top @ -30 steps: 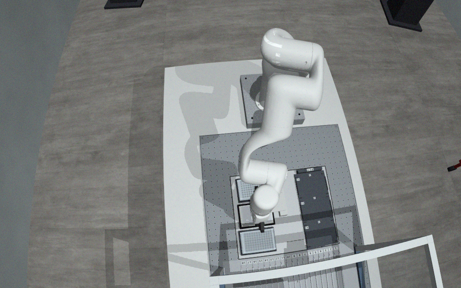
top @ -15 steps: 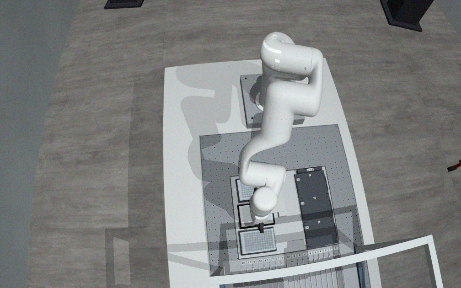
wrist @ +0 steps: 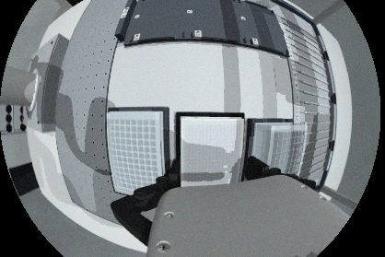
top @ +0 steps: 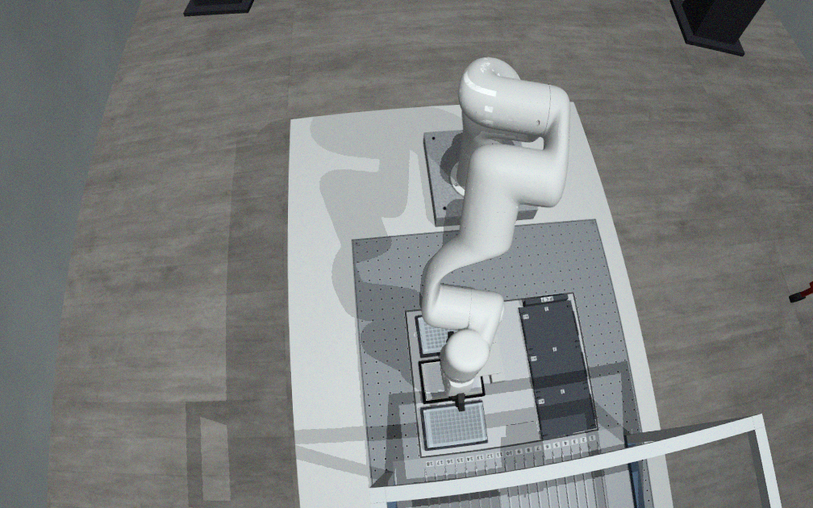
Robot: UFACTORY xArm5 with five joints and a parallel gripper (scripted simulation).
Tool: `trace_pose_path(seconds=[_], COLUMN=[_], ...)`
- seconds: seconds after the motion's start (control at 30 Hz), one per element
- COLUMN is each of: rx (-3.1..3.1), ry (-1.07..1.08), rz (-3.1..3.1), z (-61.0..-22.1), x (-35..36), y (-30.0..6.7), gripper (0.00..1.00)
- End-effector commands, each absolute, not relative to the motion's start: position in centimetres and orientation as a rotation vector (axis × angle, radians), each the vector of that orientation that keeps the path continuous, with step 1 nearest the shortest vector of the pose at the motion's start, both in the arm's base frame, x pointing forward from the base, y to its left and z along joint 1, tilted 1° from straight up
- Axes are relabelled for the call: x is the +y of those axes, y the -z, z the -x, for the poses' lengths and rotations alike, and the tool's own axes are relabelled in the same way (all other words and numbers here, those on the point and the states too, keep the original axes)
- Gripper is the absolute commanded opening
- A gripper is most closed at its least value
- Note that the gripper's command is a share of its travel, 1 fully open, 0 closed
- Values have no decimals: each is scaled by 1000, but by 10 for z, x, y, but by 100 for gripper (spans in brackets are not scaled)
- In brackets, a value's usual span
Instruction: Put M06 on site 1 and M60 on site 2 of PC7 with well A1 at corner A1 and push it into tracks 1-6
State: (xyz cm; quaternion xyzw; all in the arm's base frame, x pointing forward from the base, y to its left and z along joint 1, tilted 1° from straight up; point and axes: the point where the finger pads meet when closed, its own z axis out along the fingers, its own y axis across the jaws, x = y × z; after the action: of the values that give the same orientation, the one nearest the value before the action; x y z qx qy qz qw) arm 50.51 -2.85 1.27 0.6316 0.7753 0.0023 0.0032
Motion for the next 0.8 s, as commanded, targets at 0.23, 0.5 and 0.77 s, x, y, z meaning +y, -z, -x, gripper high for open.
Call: trace_pose_path(seconds=[0.23, 0.5, 0.77], rx=[2429, 2429, 2429], ry=[-10, -10, -10], rz=[-1978, -1978, -1978], z=[-506, -507, -507], x=[-29, -29, -29], y=[-7, -3, 2], gripper=[100, 100, 100])
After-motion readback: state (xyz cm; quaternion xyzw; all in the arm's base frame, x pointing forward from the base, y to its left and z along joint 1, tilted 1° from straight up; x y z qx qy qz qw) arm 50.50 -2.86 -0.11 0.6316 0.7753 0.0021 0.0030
